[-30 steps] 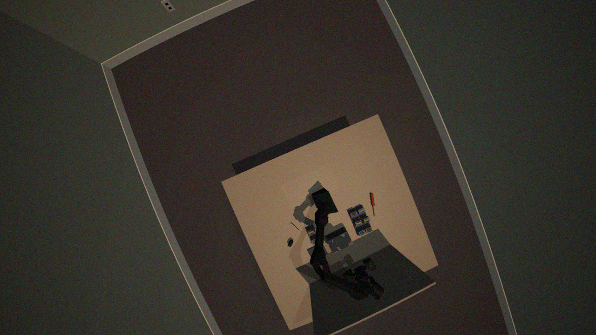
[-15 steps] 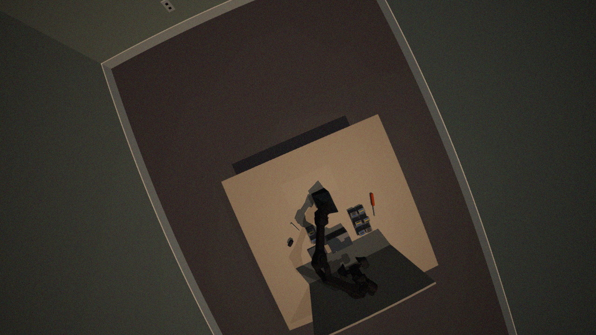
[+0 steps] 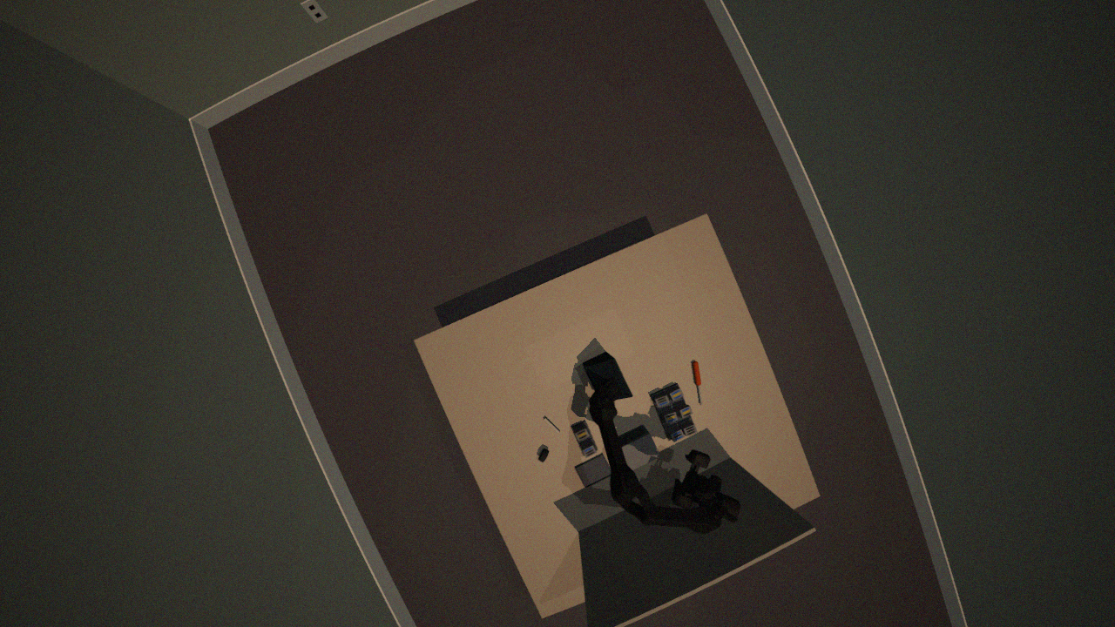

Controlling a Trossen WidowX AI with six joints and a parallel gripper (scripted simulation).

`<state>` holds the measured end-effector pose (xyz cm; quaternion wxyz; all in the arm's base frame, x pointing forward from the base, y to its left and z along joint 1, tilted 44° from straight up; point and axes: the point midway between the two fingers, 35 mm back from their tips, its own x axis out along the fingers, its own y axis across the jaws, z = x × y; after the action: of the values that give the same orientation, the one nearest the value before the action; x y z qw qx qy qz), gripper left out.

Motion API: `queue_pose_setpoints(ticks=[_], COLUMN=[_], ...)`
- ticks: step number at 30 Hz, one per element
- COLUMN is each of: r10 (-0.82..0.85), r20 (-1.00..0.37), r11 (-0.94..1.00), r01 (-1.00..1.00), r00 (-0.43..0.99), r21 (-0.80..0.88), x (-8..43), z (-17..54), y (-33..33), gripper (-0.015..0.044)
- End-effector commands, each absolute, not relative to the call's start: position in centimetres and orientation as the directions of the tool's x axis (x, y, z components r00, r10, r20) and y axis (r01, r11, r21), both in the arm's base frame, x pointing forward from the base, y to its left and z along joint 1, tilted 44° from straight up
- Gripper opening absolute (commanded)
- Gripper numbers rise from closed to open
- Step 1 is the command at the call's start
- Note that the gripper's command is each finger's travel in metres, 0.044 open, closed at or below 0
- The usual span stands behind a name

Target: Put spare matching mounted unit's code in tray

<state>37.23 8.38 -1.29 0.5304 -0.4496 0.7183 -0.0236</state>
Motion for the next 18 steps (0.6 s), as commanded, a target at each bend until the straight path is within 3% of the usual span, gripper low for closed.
queue_pose_setpoints(ticks=[1, 5, 11, 16, 18], r10=[-0.670, -0.674, -0.674, -0.675, -0.676], r20=[-0.741, -0.738, -0.737, -0.736, -0.736], r11=[0.371, 0.146, 0.133, 0.132, 0.132], r01=[-0.883, -0.986, -0.989, -0.989, -0.989], r00=[-0.041, -0.042, -0.042, -0.041, -0.041], r21=[-0.287, -0.077, -0.065, -0.066, -0.066], x=[35.6, 33.6, 33.5, 33.9, 33.9], z=[-7.1, -11.6, -11.9, -14.4, -14.9], y=[11.8, 14.1, 14.3, 11.9, 11.5], gripper=[0.0440, 0.0440, 0.0440, 0.0309, 0.0300])
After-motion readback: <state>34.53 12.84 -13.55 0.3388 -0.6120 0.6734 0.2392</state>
